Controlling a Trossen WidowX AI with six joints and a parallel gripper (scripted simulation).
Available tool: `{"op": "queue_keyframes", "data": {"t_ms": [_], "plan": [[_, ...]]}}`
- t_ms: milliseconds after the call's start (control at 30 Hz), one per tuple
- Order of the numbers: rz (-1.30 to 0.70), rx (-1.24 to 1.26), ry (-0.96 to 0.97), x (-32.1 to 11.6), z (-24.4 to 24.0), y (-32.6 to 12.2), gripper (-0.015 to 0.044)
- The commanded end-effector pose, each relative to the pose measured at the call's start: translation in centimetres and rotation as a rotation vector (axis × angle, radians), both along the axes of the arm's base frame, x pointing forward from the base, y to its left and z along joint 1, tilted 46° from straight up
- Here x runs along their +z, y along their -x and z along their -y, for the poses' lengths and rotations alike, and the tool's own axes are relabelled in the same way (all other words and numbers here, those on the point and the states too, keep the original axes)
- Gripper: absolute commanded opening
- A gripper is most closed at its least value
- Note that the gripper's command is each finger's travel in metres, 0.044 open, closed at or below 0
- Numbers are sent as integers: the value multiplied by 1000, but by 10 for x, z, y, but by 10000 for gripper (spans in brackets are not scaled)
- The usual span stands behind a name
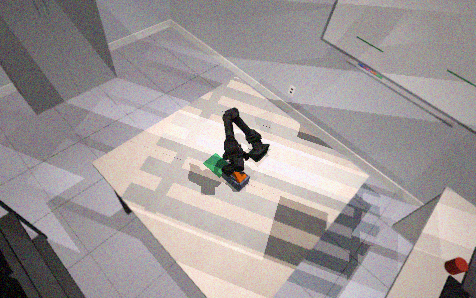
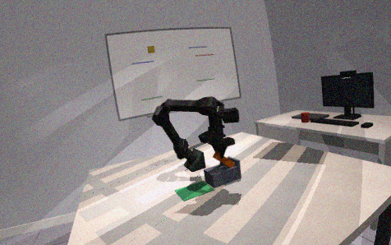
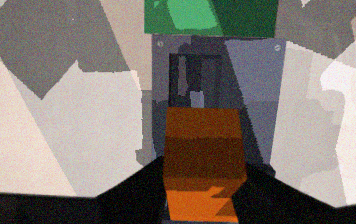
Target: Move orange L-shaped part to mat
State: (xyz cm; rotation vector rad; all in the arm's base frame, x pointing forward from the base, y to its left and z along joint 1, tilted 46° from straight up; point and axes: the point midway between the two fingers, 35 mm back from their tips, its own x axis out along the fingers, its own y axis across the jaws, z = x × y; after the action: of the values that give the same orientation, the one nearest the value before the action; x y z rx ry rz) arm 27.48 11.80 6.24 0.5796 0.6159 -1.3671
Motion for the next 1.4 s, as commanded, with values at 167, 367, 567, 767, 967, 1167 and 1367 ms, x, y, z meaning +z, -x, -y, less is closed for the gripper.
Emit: {"op": "queue_keyframes", "data": {"t_ms": [167,367,567,767,967,1167,1367], "plan": [[5,-1,-8,11,-14,2,0],[4,-1,-8,18,-21,3,0],[4,-1,-8,21,-24,4,0],[4,-1,-8,25,-21,4,0],[4,-1,-7,42,-1,4,0],[3,0,-5,63,21,4,0],[11,13,-14,84,43,5,0]]}}
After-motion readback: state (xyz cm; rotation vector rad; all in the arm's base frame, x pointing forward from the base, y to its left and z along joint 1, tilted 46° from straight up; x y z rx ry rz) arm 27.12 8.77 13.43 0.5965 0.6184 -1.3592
